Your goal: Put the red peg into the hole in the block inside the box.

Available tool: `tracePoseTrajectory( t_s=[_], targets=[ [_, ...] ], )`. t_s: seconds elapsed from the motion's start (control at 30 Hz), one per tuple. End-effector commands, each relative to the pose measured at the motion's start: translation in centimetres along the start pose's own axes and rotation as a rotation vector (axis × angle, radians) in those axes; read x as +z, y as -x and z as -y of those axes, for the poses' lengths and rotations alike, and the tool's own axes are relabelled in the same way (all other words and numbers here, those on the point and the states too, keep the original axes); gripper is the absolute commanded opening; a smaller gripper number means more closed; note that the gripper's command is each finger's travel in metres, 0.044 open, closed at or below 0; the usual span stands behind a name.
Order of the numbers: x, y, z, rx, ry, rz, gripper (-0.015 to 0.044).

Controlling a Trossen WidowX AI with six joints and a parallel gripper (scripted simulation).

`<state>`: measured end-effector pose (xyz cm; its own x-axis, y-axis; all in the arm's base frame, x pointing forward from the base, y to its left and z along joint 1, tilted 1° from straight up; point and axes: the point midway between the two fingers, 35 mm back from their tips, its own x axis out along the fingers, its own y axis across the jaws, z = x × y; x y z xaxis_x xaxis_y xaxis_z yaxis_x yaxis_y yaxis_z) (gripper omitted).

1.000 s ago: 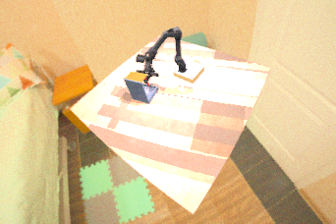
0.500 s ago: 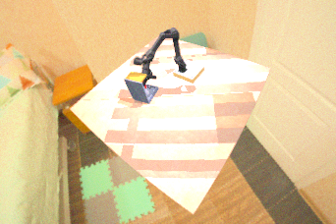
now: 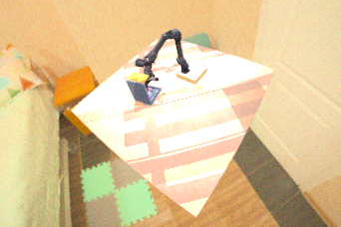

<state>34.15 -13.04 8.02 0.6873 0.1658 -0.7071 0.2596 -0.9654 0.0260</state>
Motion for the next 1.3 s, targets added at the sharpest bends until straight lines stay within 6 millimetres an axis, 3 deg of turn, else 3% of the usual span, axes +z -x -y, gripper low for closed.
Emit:
tracePoseTrajectory(
  t_s=[0.0,1.27],
  targets=[
    [-0.3,-0.2,-0.1,0.005,-0.001,-0.002,0.0000],
    [-1.7,-1.5,-0.4,0.005,-0.001,-0.003,0.0000]
  ],
)
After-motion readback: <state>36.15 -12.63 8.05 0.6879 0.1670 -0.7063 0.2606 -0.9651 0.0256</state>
